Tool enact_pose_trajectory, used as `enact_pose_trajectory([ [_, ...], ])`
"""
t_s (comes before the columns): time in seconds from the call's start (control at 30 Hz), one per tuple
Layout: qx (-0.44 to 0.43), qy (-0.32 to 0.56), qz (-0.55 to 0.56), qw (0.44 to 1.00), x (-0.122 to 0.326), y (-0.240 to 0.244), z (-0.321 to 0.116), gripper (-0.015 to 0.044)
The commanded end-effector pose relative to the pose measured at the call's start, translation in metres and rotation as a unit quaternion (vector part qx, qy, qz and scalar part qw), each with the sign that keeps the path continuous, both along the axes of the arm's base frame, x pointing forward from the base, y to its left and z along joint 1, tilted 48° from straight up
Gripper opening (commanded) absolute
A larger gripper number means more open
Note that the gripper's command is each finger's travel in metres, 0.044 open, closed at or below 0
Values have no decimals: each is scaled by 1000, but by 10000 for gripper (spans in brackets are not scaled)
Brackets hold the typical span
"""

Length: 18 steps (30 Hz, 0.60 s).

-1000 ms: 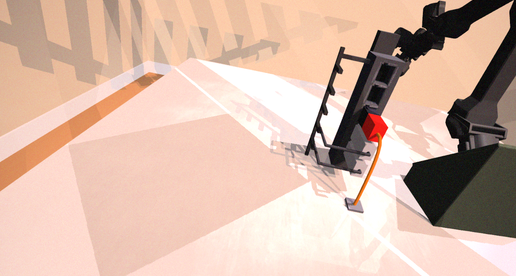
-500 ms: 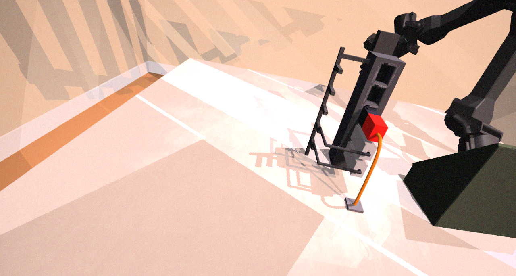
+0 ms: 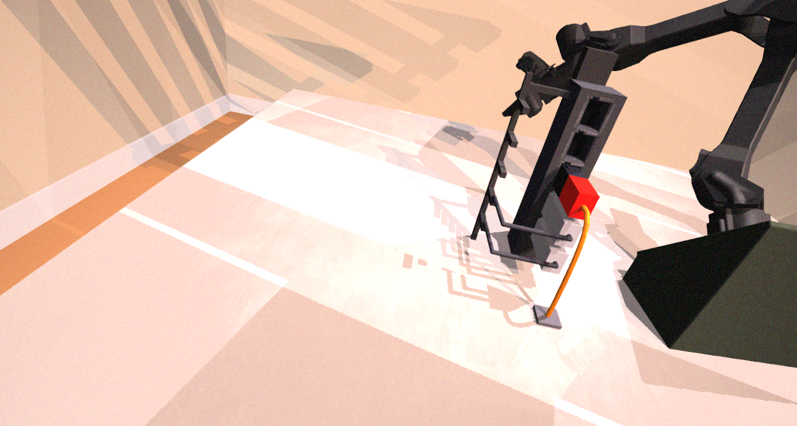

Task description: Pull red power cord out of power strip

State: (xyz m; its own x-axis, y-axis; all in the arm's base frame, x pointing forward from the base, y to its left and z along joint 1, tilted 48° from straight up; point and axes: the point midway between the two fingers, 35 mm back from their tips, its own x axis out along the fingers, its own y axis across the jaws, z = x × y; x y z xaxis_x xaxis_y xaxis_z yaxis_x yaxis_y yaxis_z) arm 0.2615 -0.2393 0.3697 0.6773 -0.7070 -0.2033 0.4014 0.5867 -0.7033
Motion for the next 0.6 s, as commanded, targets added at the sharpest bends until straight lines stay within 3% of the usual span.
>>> enact_pose_trajectory([
  [0.0,24,12,36,999,29,19,-11,160],
  [0.57,106,103,239,960,142,177,-79,160],
])
